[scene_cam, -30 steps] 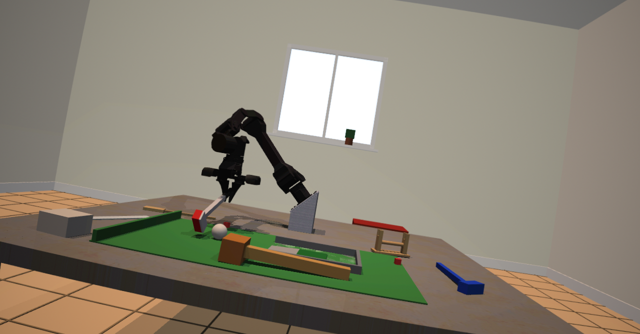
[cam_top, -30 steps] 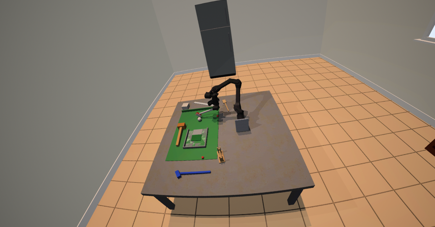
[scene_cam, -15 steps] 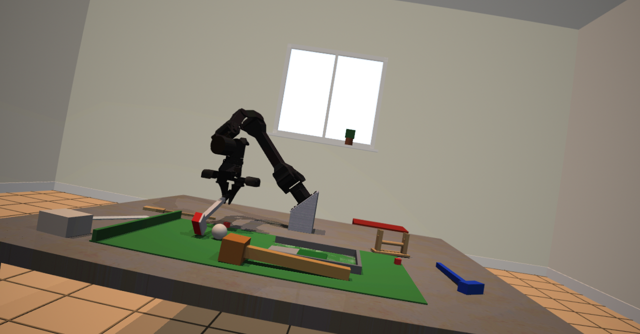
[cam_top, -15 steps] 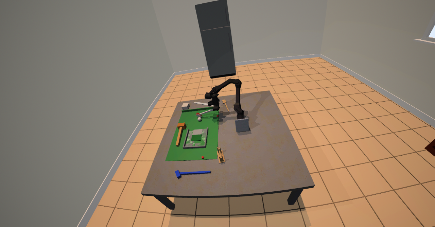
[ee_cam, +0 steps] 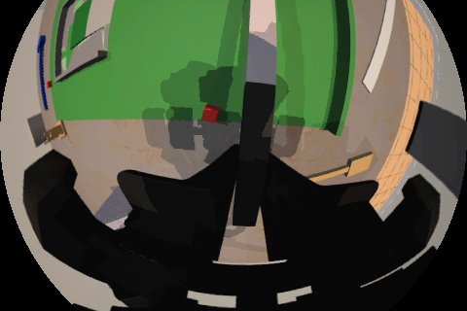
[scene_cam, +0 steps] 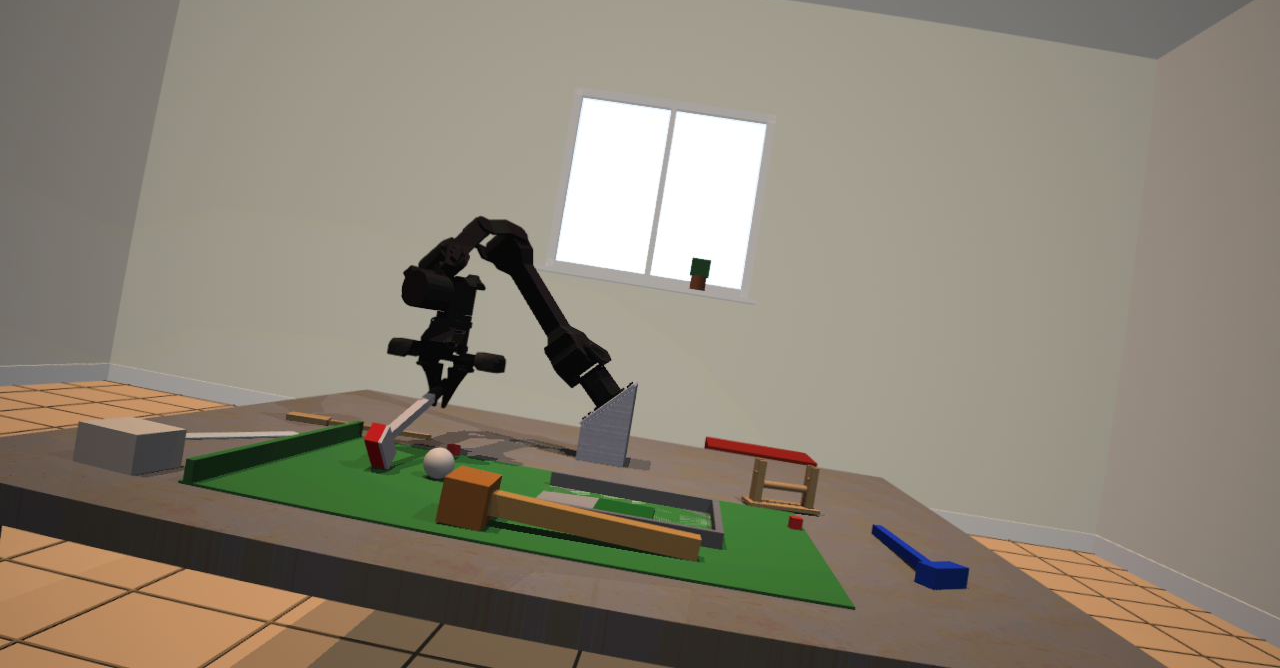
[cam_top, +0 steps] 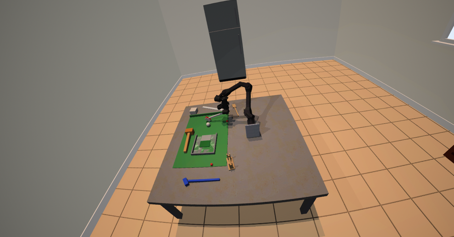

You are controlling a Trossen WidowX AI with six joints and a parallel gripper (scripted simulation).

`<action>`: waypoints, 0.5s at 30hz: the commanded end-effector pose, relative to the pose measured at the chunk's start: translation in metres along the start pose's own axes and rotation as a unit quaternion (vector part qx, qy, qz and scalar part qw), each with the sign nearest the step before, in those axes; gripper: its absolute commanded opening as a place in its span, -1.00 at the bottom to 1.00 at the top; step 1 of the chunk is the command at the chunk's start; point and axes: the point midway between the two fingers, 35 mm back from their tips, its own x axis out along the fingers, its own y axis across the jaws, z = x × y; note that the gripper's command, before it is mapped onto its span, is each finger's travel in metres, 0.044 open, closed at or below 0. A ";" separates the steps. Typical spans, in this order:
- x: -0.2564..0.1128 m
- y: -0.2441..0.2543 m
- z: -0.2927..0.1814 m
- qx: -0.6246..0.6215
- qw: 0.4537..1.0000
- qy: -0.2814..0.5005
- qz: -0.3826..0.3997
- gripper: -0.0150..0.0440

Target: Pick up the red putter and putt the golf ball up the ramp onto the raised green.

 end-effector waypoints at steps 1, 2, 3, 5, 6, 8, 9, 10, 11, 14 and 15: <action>0.001 0.019 0.004 -0.002 1.000 0.000 0.005 -0.49; 0.001 0.033 0.006 -0.002 1.000 0.000 0.007 -0.49; 0.001 0.046 0.008 -0.002 1.000 0.000 0.009 -0.49; 0.001 0.071 0.009 -0.003 1.000 -0.001 0.012 -0.49; 0.001 0.084 0.008 -0.003 1.000 -0.001 0.012 -0.49; 0.000 0.108 0.006 -0.004 1.000 -0.001 0.011 -0.49; 0.000 0.119 0.003 -0.004 1.000 -0.002 0.010 -0.49; -0.001 0.128 0.001 -0.005 1.000 -0.002 0.008 -0.49; -0.001 0.134 0.000 -0.005 1.000 -0.003 0.007 -0.49; -0.002 0.136 0.000 -0.005 1.000 -0.003 0.007 -0.49; -0.004 0.136 0.000 -0.005 1.000 -0.003 0.007 -0.49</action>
